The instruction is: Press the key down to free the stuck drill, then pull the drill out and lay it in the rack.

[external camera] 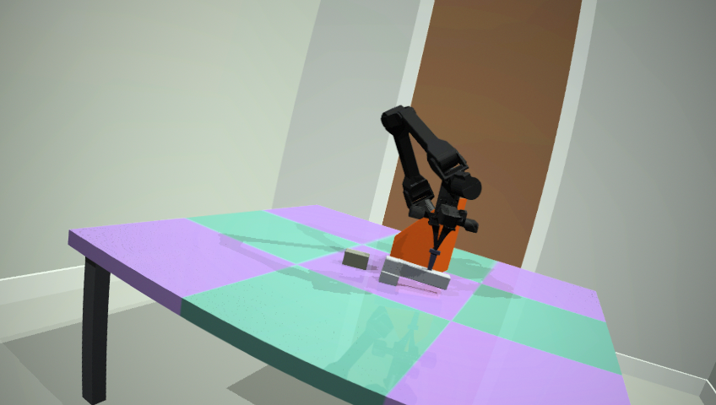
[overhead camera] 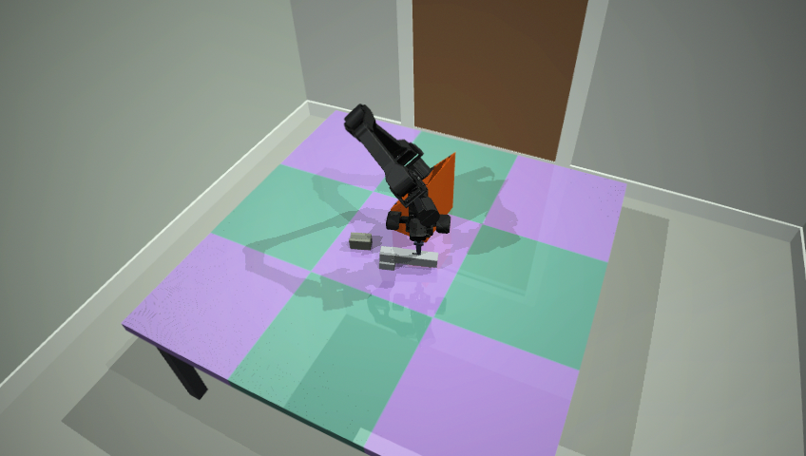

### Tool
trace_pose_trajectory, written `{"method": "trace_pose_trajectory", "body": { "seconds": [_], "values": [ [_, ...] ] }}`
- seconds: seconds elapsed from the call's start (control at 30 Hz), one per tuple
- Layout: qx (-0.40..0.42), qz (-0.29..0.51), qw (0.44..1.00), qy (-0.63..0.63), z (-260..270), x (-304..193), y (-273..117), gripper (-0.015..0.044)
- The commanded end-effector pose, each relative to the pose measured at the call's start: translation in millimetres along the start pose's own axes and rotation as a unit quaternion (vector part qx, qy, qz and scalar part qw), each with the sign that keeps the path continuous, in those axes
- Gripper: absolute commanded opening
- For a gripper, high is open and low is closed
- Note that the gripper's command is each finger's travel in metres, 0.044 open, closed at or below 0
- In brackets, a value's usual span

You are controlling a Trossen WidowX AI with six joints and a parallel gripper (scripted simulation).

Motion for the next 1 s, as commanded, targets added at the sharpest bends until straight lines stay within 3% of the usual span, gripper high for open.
{"method": "trace_pose_trajectory", "body": {
  "seconds": [0.0,0.97],
  "values": [
    [-0.004,0.013,1.000,0.000,-1.2,-1.3,10.1,0.0000],
    [-0.004,0.013,1.000,0.000,-3.5,-6.2,19.9,0.0000]
  ]
}}
Point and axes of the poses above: the point midway between the two fingers, 35 mm back from their tips, its own y axis out along the fingers, its own z axis across the jaws, x = y × z, the point moved 8 cm from there along -y, back along the fingers, and after that the axes turned 12 degrees about y, right-handed, at the moved point
